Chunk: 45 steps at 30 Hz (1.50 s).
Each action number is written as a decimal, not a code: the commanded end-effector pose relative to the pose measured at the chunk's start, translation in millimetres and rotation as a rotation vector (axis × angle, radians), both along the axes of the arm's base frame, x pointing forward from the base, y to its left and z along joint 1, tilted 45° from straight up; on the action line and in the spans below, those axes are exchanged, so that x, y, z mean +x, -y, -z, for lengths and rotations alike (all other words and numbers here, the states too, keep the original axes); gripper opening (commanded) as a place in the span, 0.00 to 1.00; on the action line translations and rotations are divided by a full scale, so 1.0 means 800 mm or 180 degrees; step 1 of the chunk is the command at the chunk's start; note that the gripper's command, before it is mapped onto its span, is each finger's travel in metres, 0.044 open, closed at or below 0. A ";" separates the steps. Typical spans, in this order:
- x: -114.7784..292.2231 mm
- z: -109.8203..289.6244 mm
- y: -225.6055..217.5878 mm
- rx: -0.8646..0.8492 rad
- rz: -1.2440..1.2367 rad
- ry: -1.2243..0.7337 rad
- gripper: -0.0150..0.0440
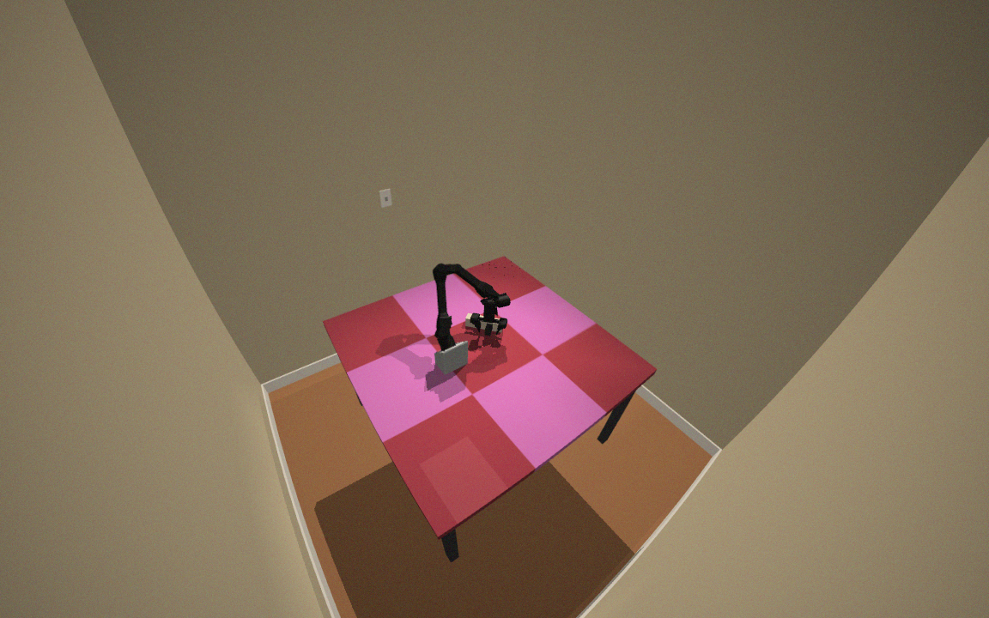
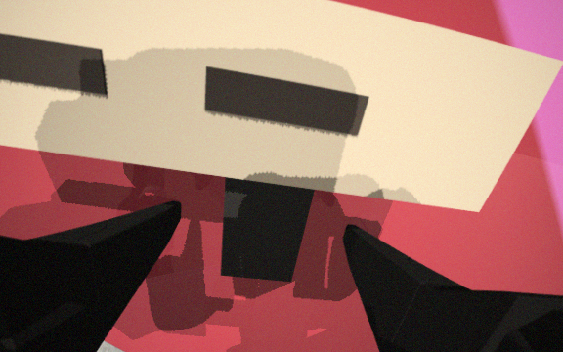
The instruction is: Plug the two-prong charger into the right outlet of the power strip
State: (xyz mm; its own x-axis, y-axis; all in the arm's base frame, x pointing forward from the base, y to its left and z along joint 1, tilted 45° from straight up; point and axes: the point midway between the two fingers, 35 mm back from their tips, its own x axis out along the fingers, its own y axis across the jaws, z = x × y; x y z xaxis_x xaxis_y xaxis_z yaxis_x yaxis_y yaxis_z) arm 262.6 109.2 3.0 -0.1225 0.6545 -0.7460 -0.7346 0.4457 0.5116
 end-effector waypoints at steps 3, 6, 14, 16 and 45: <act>-0.009 0.007 0.008 0.0005 -0.0001 -0.0002 1.00; -0.013 0.010 0.012 0.0004 -0.0001 -0.0003 1.00; -0.025 0.019 0.022 0.0003 -0.0001 -0.0004 1.00; -0.028 0.021 0.024 0.0003 -0.0001 -0.0004 1.00; -0.020 -0.050 0.091 0.1538 0.0641 0.1050 1.00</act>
